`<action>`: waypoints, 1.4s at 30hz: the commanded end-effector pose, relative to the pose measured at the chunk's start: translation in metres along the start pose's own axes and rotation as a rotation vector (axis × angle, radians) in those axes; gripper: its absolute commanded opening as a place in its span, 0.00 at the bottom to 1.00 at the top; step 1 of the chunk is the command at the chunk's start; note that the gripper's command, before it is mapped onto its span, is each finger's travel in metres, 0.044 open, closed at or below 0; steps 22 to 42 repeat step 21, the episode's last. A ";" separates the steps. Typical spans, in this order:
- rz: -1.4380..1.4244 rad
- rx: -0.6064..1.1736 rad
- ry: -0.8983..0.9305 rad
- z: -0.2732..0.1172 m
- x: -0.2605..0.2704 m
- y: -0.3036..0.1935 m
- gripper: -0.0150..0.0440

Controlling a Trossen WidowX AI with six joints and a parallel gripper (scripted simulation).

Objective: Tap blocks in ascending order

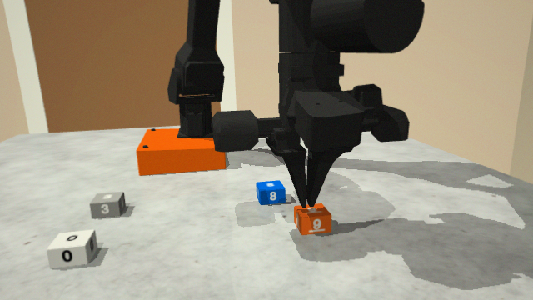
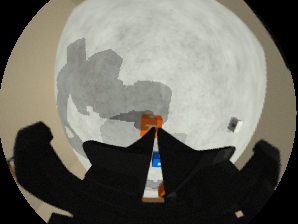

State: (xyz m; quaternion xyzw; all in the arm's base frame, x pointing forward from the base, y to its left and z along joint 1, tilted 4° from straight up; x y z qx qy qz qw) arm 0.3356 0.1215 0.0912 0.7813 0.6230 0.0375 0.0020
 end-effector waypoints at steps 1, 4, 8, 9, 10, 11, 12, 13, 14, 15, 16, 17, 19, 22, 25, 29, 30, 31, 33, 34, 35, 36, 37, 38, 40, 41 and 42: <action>-0.002 -0.024 0.012 -0.018 0.002 0.003 0.29; -0.002 -0.024 0.012 -0.018 0.002 0.003 0.29; -0.023 -0.030 0.024 -0.043 0.027 -0.030 0.47; -0.026 -0.030 0.027 -0.052 0.035 -0.044 0.51; -0.027 -0.028 0.029 -0.061 0.042 -0.058 0.56; -0.025 -0.025 0.029 -0.070 0.047 -0.072 0.60; -0.022 -0.022 0.028 -0.078 0.051 -0.086 0.64; -0.014 -0.018 0.025 -0.086 0.054 -0.099 0.69; -0.007 -0.014 0.021 -0.092 0.056 -0.110 0.73; -0.003 -0.012 0.019 -0.095 0.057 -0.116 0.78; -0.001 -0.012 0.019 -0.097 0.057 -0.118 0.82; -0.001 -0.012 0.019 -0.097 0.057 -0.118 0.87; -0.001 -0.012 0.019 -0.097 0.057 -0.118 0.93; -0.001 -0.012 0.019 -0.097 0.057 -0.118 0.93; -0.001 -0.012 0.019 -0.097 0.057 -0.118 0.93; -0.001 -0.012 0.019 -0.097 0.057 -0.118 0.93; -0.001 -0.012 0.019 -0.097 0.057 -0.118 0.93; -0.001 -0.012 0.019 -0.097 0.057 -0.118 0.93; -0.001 -0.012 0.019 -0.097 0.057 -0.118 0.93; -0.001 -0.012 0.019 -0.097 0.057 -0.118 0.93; -0.001 -0.012 0.019 -0.097 0.057 -0.118 0.93; -0.001 -0.012 0.019 -0.097 0.057 -0.118 0.93; -0.001 -0.012 0.019 -0.097 0.057 -0.118 0.93; -0.001 -0.012 0.019 -0.097 0.057 -0.118 0.93; -0.001 -0.012 0.019 -0.097 0.057 -0.118 0.93; -0.001 -0.012 0.019 -0.097 0.057 -0.118 0.93; -0.001 -0.012 0.019 -0.097 0.057 -0.118 0.93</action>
Point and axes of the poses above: the point midway between the two fingers, 35 mm back from their tips, its own z axis out along the fingers, its own x axis across the jaws, y = z × x, the point moved 4 cm from there along -z, back along the fingers, and after that the axes turned 14 degrees about z, right-handed, at the moved point
